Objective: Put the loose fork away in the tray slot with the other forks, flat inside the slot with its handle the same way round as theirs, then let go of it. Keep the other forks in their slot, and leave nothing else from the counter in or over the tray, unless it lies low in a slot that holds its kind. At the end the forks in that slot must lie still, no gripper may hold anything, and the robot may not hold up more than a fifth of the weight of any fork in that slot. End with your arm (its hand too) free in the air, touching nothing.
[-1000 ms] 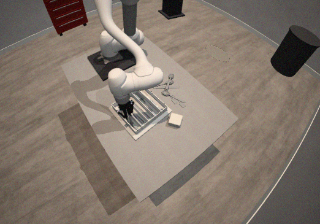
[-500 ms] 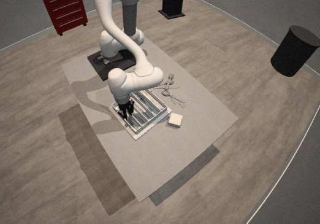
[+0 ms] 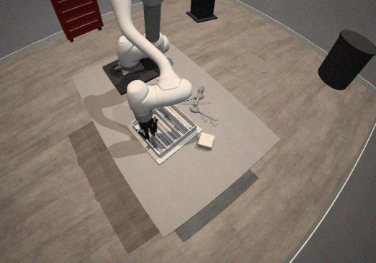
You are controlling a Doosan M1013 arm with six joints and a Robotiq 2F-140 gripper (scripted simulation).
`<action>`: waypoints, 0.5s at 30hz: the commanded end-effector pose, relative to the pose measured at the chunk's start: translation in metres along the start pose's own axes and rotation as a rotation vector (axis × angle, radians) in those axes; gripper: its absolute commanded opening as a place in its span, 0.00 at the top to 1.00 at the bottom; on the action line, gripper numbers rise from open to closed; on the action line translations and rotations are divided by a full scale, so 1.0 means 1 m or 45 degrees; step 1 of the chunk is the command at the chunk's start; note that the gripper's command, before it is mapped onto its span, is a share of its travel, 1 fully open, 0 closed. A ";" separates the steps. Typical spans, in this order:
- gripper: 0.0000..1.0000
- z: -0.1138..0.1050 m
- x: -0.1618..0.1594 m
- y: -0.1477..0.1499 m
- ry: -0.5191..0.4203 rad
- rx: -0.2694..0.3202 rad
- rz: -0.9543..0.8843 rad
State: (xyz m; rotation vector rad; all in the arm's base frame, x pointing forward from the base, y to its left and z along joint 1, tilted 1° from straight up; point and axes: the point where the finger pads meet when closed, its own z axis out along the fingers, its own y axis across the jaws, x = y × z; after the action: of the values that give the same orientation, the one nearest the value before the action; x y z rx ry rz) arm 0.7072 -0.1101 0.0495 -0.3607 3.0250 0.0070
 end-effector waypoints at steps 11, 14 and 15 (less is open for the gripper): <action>0.86 -0.005 0.000 0.000 0.000 0.000 0.000; 0.86 -0.010 -0.001 0.000 0.000 0.000 0.000; 0.86 -0.013 -0.001 0.000 0.000 0.000 0.000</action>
State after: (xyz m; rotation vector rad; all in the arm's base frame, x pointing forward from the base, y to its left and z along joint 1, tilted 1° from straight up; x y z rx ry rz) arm 0.7071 -0.1101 0.0574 -0.3607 3.0250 0.0070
